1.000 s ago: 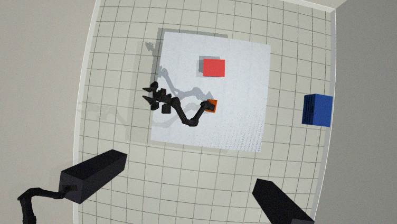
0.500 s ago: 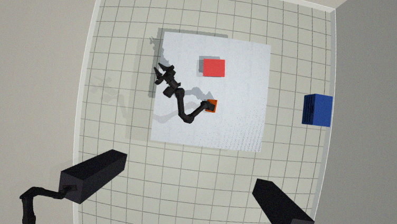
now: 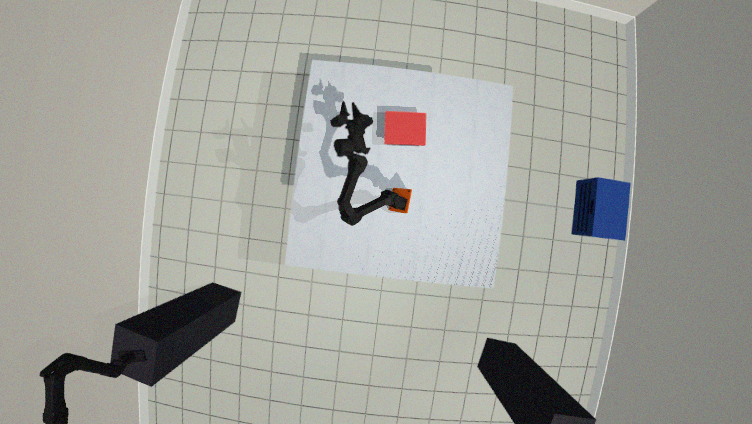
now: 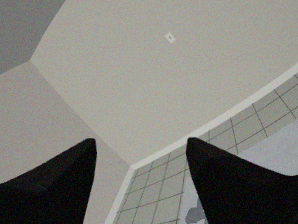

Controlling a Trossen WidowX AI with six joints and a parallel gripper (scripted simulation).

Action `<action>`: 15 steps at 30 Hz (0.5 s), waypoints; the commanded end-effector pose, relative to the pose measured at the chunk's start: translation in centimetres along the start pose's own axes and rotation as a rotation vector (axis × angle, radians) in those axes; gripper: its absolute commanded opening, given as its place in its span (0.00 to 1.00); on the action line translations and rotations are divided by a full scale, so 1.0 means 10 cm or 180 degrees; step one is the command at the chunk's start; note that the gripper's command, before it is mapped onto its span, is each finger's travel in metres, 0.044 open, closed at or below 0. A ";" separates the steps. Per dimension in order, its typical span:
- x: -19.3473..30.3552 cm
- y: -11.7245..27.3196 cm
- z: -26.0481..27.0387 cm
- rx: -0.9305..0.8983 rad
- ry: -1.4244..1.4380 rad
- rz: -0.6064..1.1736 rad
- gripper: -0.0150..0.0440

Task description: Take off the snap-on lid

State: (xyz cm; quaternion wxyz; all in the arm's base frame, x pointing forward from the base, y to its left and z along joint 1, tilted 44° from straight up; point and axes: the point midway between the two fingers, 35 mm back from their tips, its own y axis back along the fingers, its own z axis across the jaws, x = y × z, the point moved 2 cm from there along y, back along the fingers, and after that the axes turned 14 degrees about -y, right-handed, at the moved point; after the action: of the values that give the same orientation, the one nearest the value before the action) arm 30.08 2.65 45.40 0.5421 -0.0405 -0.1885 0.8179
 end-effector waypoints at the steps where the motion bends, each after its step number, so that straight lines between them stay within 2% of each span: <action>1: -0.21 0.03 -0.43 0.0434 -0.0090 -0.0058 0.65; 8: -0.69 0.34 -1.42 0.1417 -0.0564 -0.0214 0.65; 10: -0.73 0.38 -1.52 0.1505 -0.0629 -0.0228 0.65; 15: -0.93 0.81 -2.13 0.2077 -0.1206 -0.0319 0.65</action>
State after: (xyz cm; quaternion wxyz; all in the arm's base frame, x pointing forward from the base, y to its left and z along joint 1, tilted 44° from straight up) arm 33.57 -2.08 26.05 0.5365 0.2229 -0.0312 0.8133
